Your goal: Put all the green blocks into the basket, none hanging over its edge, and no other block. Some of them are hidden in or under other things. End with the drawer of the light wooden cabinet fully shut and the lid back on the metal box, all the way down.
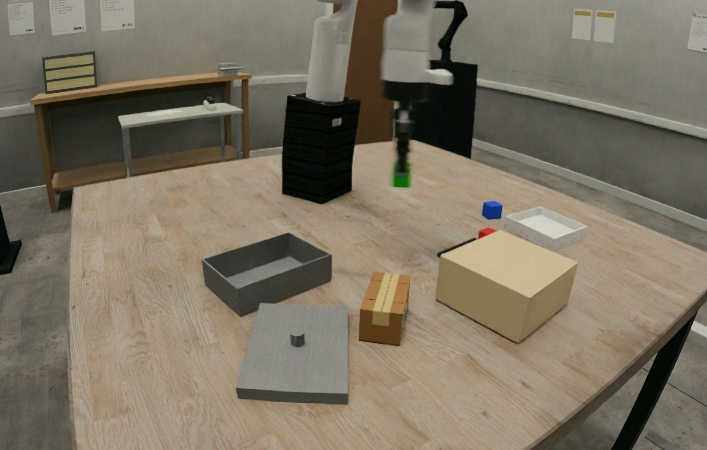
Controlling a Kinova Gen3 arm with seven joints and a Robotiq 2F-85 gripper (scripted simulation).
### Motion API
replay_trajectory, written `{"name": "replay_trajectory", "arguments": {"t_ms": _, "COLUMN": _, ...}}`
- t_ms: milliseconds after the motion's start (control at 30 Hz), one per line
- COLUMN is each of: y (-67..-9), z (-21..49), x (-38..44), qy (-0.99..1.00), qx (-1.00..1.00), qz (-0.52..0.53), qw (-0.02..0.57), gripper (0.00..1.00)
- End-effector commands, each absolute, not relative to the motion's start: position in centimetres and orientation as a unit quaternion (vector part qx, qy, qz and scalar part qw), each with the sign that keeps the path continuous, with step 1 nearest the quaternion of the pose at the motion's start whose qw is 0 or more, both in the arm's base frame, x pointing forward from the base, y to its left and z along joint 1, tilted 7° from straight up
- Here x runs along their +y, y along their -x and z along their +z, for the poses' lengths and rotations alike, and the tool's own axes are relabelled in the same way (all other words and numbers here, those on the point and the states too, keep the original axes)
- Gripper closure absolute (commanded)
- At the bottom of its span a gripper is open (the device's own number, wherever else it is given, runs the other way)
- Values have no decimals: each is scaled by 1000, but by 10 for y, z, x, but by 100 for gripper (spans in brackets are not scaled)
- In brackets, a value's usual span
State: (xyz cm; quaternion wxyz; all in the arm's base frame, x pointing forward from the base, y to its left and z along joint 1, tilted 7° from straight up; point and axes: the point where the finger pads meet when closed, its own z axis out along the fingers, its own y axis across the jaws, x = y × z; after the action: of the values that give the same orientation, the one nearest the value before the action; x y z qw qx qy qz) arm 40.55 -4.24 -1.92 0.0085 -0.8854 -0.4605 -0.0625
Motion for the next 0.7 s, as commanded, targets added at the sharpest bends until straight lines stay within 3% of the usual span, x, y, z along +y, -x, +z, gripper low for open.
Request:
{"name": "replay_trajectory", "arguments": {"t_ms": 0, "y": -416, "z": -15, "x": 0, "qy": 852, "qx": -520, "qz": -61, "qw": -5, "gripper": 90}}
{"name": "replay_trajectory", "arguments": {"t_ms": 667, "y": -467, "z": 7, "x": 289, "qy": 479, "qx": -876, "qz": -50, "qw": -35, "gripper": 90}}
